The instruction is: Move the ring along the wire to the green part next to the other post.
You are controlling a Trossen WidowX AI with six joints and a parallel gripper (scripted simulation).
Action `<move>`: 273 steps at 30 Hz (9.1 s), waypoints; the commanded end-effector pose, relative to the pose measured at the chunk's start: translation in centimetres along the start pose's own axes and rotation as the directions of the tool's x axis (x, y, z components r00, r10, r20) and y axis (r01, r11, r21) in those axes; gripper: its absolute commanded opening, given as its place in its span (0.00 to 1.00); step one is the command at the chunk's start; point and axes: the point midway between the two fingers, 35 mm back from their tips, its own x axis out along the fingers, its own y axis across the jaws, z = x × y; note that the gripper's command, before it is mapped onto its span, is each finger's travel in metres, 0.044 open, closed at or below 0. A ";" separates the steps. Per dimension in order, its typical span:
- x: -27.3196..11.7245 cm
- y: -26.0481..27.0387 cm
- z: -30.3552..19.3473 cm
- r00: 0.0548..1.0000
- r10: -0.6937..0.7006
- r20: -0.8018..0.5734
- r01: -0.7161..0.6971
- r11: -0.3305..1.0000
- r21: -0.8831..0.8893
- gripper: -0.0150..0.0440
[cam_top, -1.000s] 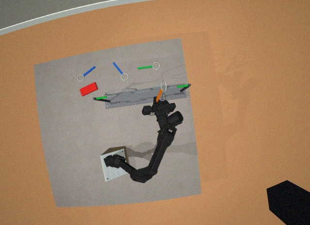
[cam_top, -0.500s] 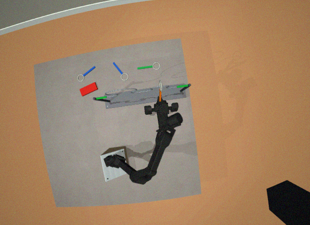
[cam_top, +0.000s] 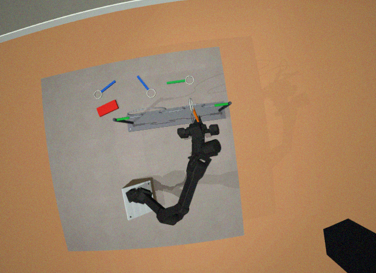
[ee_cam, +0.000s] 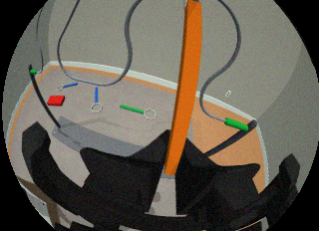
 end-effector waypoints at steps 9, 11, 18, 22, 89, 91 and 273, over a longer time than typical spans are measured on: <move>-0.1 -1.7 0.2 0.992 -0.128 0.024 0.130 0.967 -0.221 0.00; -0.1 -2.0 0.2 0.989 -0.147 0.030 0.150 0.955 -0.255 0.00; -0.3 -2.9 0.5 0.975 -0.213 0.060 0.220 0.902 -0.371 0.00; -0.4 -3.4 0.7 0.965 -0.248 0.080 0.258 0.863 -0.434 0.00; -2.1 -7.0 4.2 0.755 -0.455 0.472 0.534 0.009 -0.845 0.00; -1.9 -7.0 3.8 0.759 -0.456 0.464 0.534 0.029 -0.845 0.00; -6.1 27.0 9.1 0.722 0.520 0.457 -0.357 -0.286 0.889 0.00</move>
